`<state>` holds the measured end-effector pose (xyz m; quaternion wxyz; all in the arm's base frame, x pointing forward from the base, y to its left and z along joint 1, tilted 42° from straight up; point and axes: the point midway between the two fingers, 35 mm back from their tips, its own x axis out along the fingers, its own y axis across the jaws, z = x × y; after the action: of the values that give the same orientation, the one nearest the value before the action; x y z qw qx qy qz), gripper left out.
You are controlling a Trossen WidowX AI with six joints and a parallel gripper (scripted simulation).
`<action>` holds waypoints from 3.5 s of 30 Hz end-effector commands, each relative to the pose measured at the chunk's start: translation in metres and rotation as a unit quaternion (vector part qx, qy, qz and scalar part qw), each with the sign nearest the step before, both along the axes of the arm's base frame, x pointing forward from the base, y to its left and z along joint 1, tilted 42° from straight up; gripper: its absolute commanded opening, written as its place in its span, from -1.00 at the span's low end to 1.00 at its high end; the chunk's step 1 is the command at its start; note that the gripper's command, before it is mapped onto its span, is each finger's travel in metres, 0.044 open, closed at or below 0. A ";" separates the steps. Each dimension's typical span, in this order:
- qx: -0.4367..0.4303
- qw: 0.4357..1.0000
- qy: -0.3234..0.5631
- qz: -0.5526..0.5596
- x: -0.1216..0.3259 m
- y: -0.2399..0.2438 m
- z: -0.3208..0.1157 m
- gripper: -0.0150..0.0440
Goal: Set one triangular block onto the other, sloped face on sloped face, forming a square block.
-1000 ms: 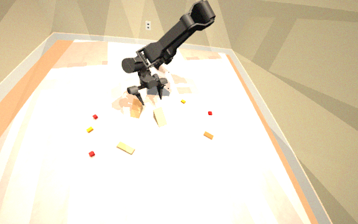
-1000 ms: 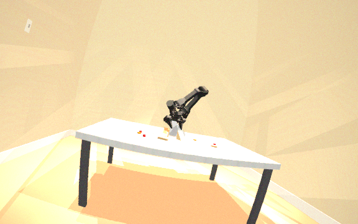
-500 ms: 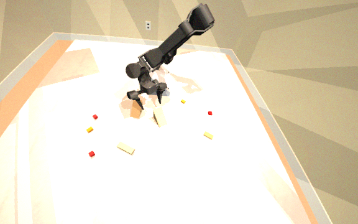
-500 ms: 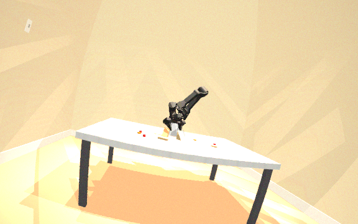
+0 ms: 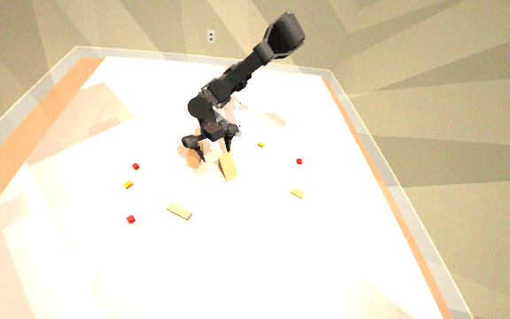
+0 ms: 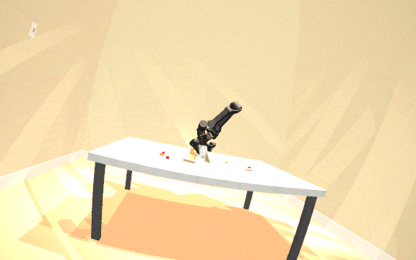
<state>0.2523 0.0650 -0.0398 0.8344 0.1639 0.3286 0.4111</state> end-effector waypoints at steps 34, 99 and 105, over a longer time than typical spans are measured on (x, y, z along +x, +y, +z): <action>0.028 0.999 -0.012 -0.014 0.019 0.046 0.000 1.00; -0.190 0.936 0.216 0.201 0.062 0.048 0.045 -0.49; -0.231 0.906 0.261 0.242 0.070 0.052 0.051 -0.49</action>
<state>0.3238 0.1080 -0.0111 0.7174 0.0672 0.5395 0.4357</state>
